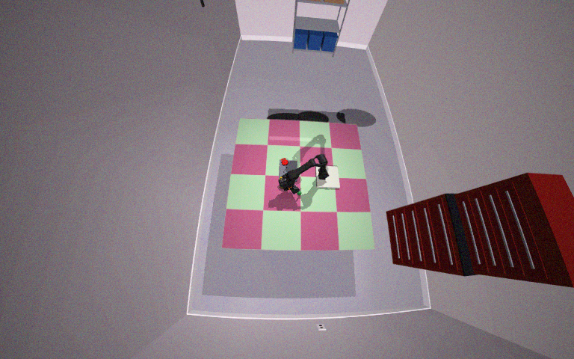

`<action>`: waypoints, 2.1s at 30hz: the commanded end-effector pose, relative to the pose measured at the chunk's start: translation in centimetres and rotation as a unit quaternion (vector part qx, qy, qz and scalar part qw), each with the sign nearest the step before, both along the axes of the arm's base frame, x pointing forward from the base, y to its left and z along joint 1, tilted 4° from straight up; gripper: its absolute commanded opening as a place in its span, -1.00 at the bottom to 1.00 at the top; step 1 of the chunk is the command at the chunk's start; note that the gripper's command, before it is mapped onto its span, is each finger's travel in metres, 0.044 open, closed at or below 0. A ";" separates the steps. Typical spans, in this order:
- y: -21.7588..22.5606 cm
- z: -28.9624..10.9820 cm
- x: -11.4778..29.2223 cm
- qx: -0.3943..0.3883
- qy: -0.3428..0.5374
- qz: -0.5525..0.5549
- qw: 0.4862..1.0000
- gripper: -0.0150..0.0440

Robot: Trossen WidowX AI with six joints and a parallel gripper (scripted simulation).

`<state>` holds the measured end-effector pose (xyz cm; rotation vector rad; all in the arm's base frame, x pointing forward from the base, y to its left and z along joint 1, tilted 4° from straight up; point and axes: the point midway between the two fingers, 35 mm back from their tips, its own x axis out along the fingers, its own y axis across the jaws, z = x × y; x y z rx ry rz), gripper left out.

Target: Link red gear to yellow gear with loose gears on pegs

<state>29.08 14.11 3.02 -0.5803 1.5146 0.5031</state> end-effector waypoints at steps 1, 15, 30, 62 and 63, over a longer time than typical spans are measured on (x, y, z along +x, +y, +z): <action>-0.1 -0.2 0.0 -0.003 0.001 0.003 1.000 0.02; 0.0 0.1 0.1 -0.003 0.001 0.003 1.000 -0.49; 0.6 3.0 0.8 -0.003 0.001 0.003 1.000 -0.49; 1.3 9.6 1.1 -0.003 0.000 0.003 1.000 -0.49; 1.3 9.8 1.1 -0.003 0.000 0.003 1.000 -0.49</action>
